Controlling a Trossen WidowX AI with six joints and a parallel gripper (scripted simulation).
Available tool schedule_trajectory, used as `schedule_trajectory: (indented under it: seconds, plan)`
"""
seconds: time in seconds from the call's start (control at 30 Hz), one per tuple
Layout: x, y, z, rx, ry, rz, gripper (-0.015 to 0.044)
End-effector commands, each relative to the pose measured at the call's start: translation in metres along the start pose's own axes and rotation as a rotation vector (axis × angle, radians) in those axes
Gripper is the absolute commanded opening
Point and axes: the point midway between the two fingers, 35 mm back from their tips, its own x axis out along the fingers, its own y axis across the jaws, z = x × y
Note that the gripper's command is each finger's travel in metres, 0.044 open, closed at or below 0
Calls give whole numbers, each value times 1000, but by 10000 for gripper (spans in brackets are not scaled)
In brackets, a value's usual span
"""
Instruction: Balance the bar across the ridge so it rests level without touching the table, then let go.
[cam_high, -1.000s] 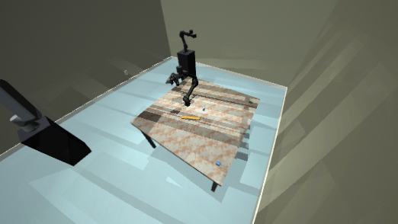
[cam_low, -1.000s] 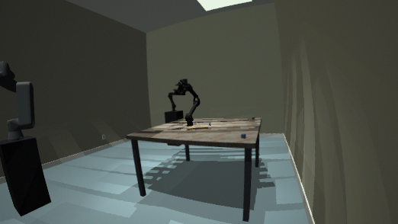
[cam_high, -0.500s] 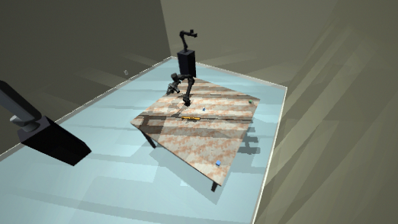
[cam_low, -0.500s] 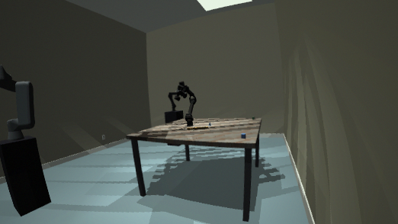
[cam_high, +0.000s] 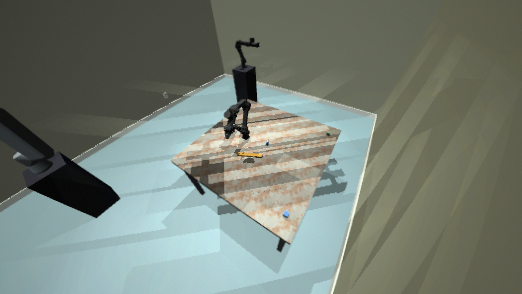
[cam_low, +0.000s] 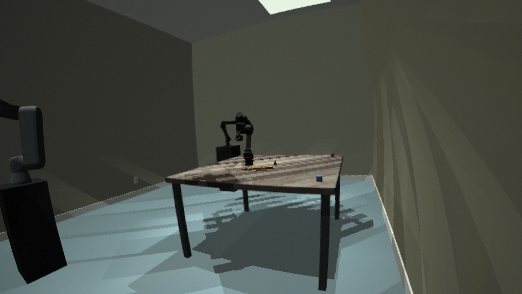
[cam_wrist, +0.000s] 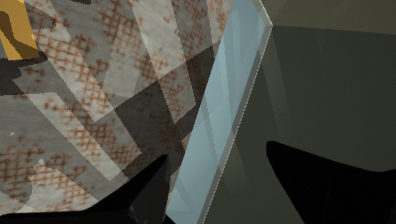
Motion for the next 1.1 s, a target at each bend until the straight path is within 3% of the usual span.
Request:
schedule_trajectory:
  seconds: [0.0, 0.4, 0.83, 1.07]
  plan:
    - [21, 15, 23, 30, -75, 101, 315]
    - [60, 67, 93, 81, -219, 429, 315]
    - [70, 131, 154, 80, -238, 782, 315]
    - [70, 139, 159, 76, -231, 820, 315]
